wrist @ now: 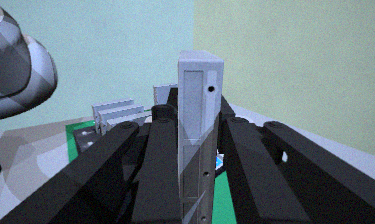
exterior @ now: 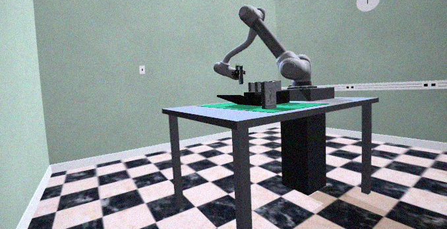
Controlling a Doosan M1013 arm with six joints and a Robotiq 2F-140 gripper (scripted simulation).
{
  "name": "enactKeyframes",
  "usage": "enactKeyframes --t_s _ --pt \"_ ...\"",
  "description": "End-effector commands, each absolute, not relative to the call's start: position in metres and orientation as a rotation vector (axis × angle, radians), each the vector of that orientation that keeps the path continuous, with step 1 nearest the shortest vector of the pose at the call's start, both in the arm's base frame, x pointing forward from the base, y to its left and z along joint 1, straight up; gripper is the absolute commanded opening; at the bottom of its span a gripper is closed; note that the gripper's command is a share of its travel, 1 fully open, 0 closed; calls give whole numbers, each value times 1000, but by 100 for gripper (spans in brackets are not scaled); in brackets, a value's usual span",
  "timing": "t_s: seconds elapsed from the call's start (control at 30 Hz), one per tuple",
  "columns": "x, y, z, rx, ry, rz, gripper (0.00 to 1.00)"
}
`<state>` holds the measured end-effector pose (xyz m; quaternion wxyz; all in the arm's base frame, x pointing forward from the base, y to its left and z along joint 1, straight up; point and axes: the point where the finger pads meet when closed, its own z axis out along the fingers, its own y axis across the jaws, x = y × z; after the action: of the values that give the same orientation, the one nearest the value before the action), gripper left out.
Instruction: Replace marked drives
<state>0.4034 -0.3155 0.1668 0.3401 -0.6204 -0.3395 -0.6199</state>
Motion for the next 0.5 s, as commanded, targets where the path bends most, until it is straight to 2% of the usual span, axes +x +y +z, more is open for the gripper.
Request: enactKeyframes --t_s 0.0,0.47 --pt "403 -316 164 -1615 -885 -1614 10" --pt "403 -316 146 -1615 -885 -1614 10"
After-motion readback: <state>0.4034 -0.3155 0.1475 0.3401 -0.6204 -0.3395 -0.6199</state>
